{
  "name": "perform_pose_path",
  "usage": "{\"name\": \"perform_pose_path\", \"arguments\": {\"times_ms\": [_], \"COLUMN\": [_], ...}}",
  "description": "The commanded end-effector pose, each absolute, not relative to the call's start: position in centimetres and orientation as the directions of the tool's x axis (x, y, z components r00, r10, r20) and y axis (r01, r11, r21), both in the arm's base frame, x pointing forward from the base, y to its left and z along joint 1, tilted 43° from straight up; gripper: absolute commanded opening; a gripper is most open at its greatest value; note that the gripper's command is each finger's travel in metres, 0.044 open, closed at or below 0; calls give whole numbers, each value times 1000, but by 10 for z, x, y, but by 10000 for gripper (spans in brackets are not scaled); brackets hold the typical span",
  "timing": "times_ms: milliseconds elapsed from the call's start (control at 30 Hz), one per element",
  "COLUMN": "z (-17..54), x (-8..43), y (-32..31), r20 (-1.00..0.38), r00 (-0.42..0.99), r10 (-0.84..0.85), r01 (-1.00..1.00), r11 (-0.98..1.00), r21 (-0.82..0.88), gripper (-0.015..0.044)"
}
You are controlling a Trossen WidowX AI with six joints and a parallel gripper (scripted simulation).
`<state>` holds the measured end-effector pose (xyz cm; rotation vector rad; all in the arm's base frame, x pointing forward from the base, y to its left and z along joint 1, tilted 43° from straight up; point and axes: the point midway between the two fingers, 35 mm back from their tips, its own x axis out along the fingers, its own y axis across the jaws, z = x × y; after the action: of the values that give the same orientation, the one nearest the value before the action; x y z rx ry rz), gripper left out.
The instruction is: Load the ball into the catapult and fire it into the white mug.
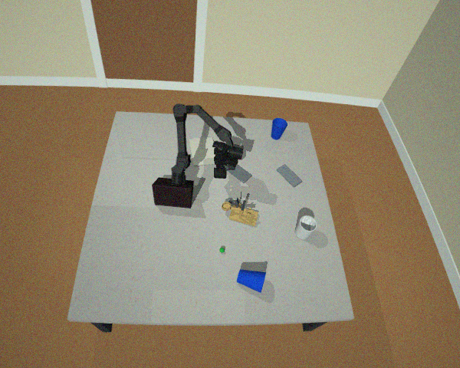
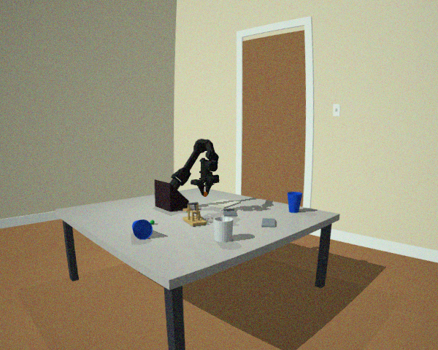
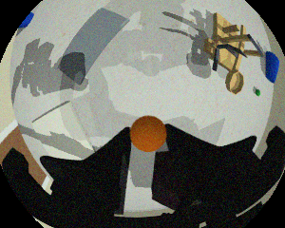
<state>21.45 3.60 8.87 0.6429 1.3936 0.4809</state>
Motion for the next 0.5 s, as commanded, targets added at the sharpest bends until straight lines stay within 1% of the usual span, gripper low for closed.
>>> {"name": "perform_pose_path", "arguments": {"times_ms": [0,200,467], "z": [106,112,101], "x": [207,204,216], "y": [24,20,4], "r20": [-738,-735,-742], "r00": [130,130,89], "r10": [662,666,664], "r01": [54,54,97], "r11": [738,735,736], "r21": [672,675,670], "gripper": [0,0,0]}}
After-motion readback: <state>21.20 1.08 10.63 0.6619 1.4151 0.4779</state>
